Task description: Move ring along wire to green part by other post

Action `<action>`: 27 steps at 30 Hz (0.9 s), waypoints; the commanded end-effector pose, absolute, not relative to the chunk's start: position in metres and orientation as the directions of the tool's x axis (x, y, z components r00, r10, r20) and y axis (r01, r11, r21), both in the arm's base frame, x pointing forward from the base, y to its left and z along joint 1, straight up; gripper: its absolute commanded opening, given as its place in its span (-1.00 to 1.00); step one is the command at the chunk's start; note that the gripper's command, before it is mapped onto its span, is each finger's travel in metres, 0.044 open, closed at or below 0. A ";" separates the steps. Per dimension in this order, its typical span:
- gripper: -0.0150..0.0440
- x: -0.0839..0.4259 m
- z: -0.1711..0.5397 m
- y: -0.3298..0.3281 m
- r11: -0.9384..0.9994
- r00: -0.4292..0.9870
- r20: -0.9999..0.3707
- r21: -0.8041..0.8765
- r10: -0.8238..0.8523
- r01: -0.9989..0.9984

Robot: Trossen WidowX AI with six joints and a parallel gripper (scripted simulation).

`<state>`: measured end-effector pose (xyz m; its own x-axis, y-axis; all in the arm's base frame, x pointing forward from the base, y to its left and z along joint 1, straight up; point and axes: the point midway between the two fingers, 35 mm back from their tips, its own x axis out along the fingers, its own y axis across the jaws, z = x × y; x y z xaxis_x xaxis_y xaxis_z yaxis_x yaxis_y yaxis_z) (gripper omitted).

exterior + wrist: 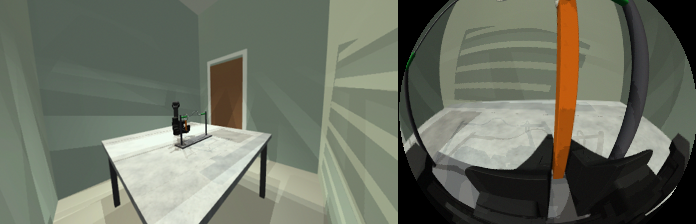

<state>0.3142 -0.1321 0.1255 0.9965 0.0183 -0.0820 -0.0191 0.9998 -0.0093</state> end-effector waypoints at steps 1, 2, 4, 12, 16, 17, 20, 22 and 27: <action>-1.00 0.315 0.129 -0.132 0.999 0.997 -0.075 -0.020 0.023 -0.025; -1.00 0.315 0.129 -0.132 0.999 0.997 -0.075 -0.020 0.023 -0.025; -1.00 0.315 0.129 -0.132 0.999 0.997 -0.075 -0.020 0.023 -0.025; -1.00 0.315 0.129 -0.131 0.999 0.997 -0.076 -0.020 0.024 -0.025; -1.00 0.315 0.129 -0.127 0.999 0.997 -0.077 -0.019 0.024 -0.026; -1.00 0.315 0.129 -0.126 0.999 0.997 -0.078 -0.019 0.024 -0.026; -1.00 0.315 0.129 -0.123 0.999 0.997 -0.079 -0.018 0.025 -0.026; -1.00 0.315 0.129 -0.121 0.999 0.997 -0.080 -0.018 0.025 -0.027; -1.00 0.315 0.129 -0.116 0.999 0.996 -0.081 -0.016 0.026 -0.027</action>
<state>0.3165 -0.1193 0.1273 0.9961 0.0293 -0.0827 -0.0305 0.9994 -0.0138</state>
